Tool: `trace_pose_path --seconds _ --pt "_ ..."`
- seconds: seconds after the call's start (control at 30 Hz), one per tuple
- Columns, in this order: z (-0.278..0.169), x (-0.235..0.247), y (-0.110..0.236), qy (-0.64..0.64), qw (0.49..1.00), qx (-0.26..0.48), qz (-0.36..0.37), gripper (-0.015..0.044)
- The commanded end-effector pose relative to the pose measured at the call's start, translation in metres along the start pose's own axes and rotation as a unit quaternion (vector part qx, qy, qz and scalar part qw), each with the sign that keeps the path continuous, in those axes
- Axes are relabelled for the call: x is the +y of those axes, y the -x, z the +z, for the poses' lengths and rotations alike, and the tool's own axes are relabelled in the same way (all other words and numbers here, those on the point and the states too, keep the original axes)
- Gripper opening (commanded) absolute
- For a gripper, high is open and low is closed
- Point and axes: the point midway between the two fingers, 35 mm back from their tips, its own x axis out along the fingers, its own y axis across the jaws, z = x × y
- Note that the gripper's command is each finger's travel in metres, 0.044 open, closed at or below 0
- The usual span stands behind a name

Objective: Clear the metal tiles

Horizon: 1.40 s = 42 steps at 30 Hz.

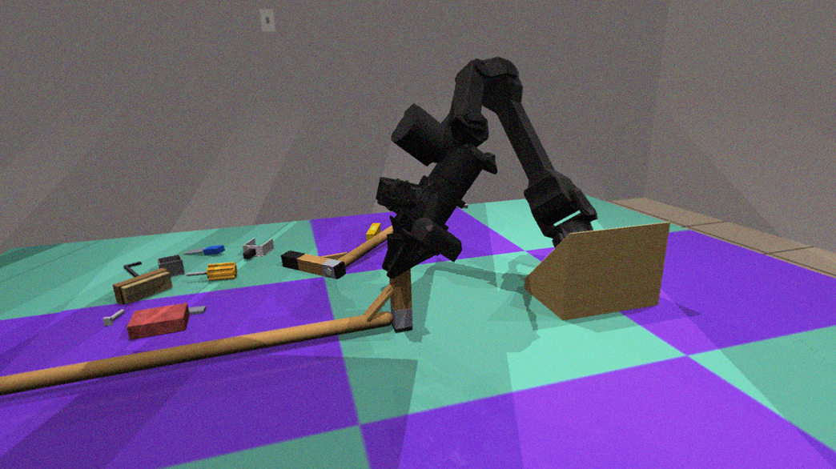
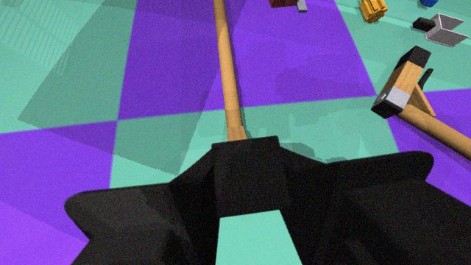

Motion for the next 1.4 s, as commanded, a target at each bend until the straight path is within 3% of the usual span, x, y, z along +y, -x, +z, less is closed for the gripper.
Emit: trace_pose_path --seconds 0.0,1.37 --pt "0.002 -0.006 0.002 -0.004 1.0 -0.004 -0.001 0.0" --pt "0.033 -0.026 -0.021 -0.009 1.0 -0.004 -0.007 0.0"
